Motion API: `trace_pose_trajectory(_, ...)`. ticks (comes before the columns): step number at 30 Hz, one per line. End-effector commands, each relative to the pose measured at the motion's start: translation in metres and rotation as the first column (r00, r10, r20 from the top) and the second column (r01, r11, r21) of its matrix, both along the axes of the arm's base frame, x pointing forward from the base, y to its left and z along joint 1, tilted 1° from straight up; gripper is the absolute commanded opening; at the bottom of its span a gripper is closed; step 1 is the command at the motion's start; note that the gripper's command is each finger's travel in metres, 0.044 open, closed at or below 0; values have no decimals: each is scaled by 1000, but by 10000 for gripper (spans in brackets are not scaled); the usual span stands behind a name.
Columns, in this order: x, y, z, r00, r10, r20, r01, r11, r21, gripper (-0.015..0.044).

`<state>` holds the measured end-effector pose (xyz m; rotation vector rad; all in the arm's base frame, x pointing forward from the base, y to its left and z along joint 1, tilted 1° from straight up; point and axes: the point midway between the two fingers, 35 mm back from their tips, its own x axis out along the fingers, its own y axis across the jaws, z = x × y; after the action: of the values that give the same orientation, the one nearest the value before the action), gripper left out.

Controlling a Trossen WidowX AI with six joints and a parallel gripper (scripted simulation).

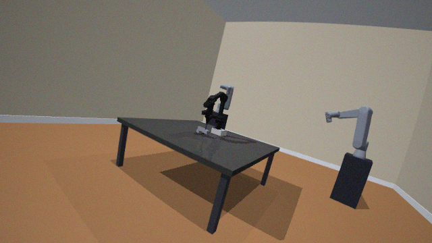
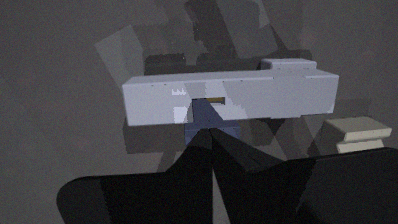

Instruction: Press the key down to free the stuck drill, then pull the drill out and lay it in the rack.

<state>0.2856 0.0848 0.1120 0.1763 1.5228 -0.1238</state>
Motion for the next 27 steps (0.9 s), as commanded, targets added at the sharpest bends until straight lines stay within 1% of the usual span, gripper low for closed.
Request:
trace_pose_trajectory(1,-3,-1,-4,1000,-3,-7,3,1000,-5,0)
trace_pose_trajectory(27,-1,-2,-4,1000,-3,-7,3,1000,-5,0)
